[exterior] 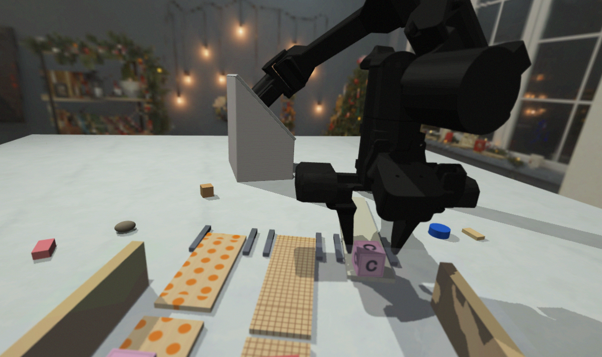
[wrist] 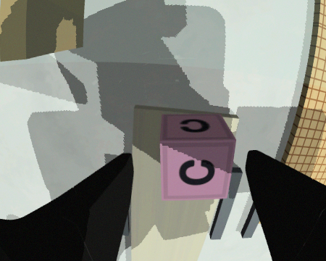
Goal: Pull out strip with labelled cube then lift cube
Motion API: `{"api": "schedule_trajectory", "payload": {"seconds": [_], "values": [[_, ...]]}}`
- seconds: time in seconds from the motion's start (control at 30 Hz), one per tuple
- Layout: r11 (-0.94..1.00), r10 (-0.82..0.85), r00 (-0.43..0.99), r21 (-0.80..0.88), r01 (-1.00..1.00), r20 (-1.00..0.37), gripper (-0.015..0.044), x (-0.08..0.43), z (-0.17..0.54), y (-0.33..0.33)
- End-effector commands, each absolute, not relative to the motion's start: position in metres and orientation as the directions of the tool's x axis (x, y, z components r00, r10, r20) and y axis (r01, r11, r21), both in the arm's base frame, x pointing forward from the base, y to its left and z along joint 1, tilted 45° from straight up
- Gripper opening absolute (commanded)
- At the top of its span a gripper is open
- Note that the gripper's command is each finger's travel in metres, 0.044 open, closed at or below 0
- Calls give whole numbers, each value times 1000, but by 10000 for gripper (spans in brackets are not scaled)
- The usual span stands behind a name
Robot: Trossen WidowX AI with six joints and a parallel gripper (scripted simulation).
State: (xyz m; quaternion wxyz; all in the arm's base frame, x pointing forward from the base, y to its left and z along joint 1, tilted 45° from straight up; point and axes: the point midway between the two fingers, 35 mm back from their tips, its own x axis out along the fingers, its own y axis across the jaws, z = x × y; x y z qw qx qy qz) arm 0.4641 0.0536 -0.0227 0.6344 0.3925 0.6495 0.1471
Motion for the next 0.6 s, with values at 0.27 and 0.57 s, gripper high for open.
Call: {"api": "schedule_trajectory", "payload": {"seconds": [0.27, 0.57], "values": [[642, 702, 107, 691, 333, -704, 250, 464, -38, 67], [648, 698, 108, 689, 326, -708, 138, 464, -35, 66]]}}
